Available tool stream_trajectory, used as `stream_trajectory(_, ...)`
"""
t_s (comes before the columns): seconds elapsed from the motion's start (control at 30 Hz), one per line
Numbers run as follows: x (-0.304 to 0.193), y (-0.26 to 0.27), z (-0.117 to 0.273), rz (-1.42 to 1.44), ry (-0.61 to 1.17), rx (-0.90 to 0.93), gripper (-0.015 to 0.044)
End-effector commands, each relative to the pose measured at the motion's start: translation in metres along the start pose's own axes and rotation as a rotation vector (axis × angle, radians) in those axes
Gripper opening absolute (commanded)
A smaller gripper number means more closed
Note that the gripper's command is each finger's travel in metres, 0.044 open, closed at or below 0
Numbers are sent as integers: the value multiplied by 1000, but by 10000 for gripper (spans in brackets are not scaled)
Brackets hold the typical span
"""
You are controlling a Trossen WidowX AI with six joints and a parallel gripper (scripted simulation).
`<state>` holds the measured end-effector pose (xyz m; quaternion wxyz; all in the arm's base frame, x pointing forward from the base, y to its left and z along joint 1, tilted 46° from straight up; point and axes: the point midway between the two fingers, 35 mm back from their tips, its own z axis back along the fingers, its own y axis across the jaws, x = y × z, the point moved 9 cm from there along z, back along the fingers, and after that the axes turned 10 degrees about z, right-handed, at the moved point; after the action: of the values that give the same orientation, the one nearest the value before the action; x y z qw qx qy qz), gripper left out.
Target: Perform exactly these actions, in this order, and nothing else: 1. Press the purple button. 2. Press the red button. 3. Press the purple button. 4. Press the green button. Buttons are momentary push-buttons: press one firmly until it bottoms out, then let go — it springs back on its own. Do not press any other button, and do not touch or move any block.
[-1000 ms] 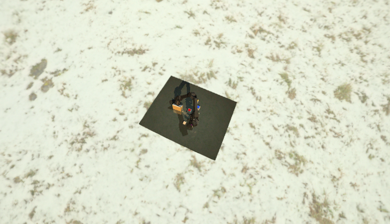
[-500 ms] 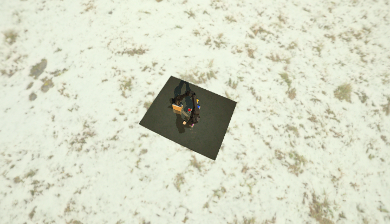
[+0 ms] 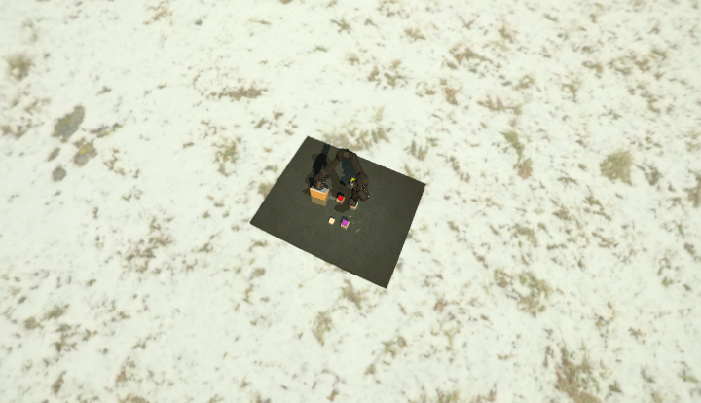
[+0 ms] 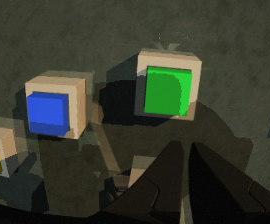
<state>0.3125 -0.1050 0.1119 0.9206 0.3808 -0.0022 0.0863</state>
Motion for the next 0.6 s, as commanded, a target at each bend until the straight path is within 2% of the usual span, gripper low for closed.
stream_trajectory(0.0,-1,3,-22,-9,0,5,20)
stream_trajectory(0.1,-2,4,-58,-8,0,7,20)
stream_trajectory(0.57,-2,4,-76,-8,0,7,20)
